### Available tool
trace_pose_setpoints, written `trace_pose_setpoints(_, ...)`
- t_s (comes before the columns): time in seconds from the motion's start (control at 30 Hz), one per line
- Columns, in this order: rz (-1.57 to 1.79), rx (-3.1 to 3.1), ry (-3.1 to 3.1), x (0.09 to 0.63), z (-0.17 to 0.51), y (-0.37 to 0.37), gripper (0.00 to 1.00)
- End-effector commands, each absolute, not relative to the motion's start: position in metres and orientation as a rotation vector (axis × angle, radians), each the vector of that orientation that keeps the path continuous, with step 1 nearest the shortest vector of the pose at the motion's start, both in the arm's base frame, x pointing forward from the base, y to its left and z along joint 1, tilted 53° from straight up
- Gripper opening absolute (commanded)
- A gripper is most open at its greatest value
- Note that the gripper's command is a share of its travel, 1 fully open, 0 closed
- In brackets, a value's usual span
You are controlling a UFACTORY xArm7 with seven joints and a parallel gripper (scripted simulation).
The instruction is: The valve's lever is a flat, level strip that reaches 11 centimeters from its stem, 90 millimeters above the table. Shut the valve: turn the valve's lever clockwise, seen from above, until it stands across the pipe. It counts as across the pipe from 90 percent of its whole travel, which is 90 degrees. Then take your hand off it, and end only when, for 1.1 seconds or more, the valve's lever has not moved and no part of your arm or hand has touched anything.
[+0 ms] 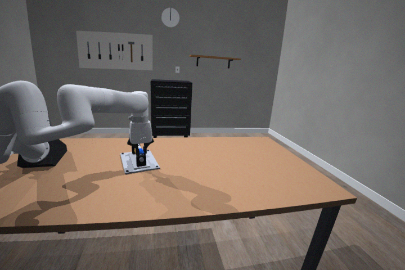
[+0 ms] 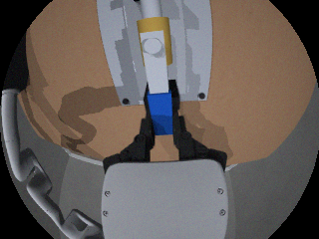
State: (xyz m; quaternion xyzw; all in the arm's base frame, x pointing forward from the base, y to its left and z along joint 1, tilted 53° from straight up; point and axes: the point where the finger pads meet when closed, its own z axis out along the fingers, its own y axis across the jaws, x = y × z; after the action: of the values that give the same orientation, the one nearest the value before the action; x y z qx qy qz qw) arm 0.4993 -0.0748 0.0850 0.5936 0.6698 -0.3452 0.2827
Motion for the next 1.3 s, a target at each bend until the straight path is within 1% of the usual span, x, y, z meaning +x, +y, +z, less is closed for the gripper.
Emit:
trace_pose_setpoints(0.0, -0.919, 1.587, 1.795, 0.500, 0.086, -0.072, 0.00)
trace_pose_setpoints(1.27, -0.823, 1.733, 1.597, 0.482, 0.087, -0.072, 0.00)
